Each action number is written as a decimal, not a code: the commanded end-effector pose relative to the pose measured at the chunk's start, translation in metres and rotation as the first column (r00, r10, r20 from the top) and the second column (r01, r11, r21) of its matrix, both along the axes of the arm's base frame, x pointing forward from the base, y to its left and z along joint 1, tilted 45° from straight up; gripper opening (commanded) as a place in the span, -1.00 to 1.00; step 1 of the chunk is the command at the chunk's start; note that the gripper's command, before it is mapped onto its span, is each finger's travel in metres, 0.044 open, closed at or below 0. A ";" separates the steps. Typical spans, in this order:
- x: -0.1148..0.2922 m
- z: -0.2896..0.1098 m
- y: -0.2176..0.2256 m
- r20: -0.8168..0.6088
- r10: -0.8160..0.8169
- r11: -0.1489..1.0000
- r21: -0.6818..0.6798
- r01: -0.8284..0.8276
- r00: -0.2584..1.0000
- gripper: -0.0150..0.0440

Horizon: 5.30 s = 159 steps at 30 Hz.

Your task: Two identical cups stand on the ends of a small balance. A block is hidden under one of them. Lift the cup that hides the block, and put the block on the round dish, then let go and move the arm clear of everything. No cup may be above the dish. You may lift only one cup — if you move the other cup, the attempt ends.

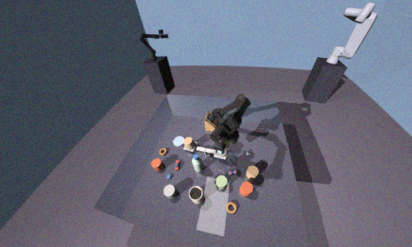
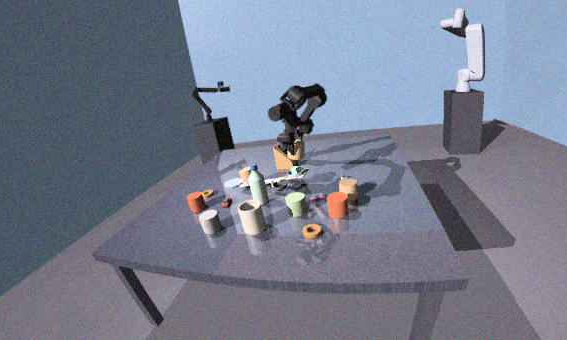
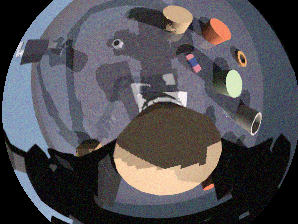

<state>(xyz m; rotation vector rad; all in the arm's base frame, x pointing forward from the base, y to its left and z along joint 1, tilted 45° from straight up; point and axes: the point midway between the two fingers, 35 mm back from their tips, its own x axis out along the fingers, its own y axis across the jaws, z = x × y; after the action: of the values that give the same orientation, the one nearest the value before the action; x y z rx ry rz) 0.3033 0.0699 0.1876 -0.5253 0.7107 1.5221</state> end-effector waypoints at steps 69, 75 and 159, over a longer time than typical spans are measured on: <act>-0.116 -0.034 0.156 0.012 0.033 0.999 0.009 -0.033 0.999 0.58; -0.112 -0.021 0.141 0.012 0.031 1.000 0.004 -0.031 0.999 1.00; 0.002 -0.031 0.008 -0.215 -0.218 0.976 -0.057 0.210 0.952 -0.49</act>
<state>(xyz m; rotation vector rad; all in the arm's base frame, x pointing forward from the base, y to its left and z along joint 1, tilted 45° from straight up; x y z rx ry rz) 0.3032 0.0883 0.1479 -0.2910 0.9360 1.3836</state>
